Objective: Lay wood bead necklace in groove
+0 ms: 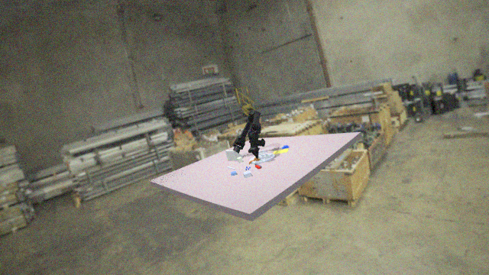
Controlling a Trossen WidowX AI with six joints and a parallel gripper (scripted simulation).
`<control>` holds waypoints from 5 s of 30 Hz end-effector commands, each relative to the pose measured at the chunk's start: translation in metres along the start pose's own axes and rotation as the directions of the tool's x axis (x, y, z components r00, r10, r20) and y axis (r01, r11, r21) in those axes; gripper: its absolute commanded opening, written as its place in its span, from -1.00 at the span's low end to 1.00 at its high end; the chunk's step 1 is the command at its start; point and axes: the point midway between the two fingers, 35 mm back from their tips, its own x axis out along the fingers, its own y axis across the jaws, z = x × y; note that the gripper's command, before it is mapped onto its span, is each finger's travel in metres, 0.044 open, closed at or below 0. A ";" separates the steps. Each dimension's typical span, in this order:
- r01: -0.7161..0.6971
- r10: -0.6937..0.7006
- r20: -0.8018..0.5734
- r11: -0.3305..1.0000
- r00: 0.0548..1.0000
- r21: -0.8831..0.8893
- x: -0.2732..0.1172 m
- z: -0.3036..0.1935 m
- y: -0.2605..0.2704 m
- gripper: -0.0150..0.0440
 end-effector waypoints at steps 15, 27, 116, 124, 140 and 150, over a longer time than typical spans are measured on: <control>0.001 -0.001 -0.001 1.000 1.000 -0.002 0.000 0.000 0.000 -0.49; -0.002 0.002 -0.001 1.000 1.000 0.001 -0.014 0.000 0.000 -0.49; -0.004 0.004 0.001 1.000 1.000 -0.010 -0.026 0.029 0.007 0.82; -0.002 0.002 -0.001 0.989 1.000 -0.146 -0.038 -0.009 -0.036 0.80; 0.006 -0.006 0.003 0.988 1.000 -0.154 -0.029 -0.009 -0.038 0.80; 0.001 -0.001 0.001 0.988 1.000 -0.152 -0.012 -0.009 -0.038 0.80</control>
